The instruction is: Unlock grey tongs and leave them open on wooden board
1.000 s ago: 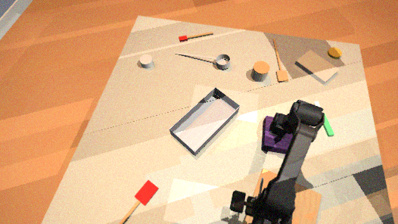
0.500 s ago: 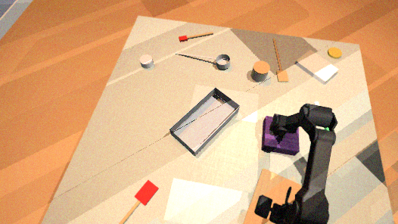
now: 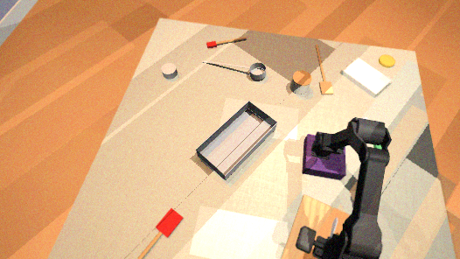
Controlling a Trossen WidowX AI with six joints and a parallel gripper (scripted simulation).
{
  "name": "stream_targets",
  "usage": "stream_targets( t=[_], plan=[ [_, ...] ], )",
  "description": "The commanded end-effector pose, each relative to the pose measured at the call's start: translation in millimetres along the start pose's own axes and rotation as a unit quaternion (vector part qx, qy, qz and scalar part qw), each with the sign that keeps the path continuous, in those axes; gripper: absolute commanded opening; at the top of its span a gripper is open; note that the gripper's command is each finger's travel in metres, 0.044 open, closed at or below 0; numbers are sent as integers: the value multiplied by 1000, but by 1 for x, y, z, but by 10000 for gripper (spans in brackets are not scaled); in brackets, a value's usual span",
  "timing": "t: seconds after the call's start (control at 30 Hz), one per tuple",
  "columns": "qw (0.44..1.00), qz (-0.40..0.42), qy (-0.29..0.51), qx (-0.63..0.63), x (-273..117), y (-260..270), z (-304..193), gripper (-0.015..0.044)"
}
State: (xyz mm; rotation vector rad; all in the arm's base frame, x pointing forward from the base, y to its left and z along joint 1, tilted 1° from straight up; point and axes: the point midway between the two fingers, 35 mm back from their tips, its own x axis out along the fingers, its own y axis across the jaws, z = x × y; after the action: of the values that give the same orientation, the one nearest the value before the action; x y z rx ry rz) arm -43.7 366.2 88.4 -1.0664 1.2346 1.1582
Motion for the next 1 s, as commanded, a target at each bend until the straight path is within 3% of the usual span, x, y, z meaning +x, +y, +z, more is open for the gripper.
stream_targets(
  t=[0.0, 0.97],
  plan=[
    [999, -3, -40, -6, -2, 2, 3, -150],
    [953, -19, -302, -33, -6, 11, 10, -150]
  ],
)
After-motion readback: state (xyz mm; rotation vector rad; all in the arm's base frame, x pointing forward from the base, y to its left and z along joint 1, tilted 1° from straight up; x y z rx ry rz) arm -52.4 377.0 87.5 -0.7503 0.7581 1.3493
